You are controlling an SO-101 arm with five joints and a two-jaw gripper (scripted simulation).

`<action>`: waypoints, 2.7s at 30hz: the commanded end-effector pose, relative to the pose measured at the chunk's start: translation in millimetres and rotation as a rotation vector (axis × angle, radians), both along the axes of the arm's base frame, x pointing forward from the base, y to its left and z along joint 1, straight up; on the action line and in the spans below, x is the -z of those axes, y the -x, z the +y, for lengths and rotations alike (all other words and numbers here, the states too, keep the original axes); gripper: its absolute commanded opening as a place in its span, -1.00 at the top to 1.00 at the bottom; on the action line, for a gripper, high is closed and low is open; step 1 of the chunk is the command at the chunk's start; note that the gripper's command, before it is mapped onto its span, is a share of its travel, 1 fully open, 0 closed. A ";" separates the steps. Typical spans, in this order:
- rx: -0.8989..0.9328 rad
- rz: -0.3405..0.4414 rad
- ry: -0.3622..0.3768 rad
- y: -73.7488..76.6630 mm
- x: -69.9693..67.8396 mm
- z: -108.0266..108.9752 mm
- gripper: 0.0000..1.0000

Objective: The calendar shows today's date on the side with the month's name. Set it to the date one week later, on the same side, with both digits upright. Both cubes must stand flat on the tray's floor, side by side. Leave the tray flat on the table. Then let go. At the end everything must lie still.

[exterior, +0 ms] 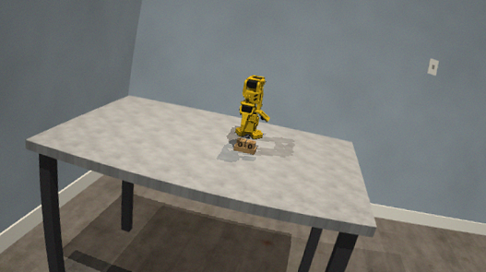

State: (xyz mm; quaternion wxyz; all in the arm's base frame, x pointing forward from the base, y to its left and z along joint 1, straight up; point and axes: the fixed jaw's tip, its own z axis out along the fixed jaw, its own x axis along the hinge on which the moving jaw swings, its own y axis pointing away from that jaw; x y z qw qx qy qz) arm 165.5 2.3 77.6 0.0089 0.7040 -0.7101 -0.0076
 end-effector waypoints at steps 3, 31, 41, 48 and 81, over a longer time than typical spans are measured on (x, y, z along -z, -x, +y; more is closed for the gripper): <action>-0.021 -0.060 -0.003 -5.4 -9.0 1.9 0.29; 0.194 -0.110 -0.009 -0.7 -17.1 1.7 0.29; 0.474 -0.173 -0.033 5.6 -26.4 1.5 0.29; 0.700 -0.220 -0.064 10.7 -32.8 1.3 0.29; 1.492 -0.353 -0.270 27.1 -49.5 -0.9 0.29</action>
